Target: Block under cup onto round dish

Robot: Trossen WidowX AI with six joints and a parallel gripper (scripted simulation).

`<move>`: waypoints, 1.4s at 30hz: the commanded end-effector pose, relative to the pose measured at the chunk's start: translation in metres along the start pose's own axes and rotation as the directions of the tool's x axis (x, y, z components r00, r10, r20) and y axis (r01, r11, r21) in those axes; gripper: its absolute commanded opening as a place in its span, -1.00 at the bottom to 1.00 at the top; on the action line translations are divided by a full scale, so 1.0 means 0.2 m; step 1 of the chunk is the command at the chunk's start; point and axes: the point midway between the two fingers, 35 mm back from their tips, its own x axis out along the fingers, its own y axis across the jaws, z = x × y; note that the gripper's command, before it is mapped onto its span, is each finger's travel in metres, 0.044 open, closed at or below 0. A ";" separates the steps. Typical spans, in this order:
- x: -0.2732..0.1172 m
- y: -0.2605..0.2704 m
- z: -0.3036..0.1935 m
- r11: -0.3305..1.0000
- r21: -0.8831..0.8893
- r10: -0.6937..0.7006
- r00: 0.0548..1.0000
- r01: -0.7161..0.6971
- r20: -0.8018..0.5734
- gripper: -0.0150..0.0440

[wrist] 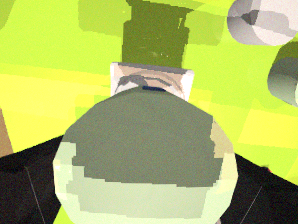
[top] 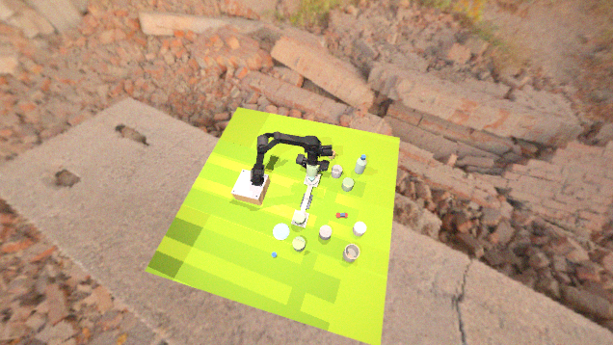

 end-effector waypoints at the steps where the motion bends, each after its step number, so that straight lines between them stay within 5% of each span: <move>1: 0.01 0.00 0.01 1.000 0.000 -0.001 1.000 0.001 0.001 -0.49; 42: 0.48 0.51 0.58 1.000 -0.004 -0.003 1.000 0.003 0.019 -0.49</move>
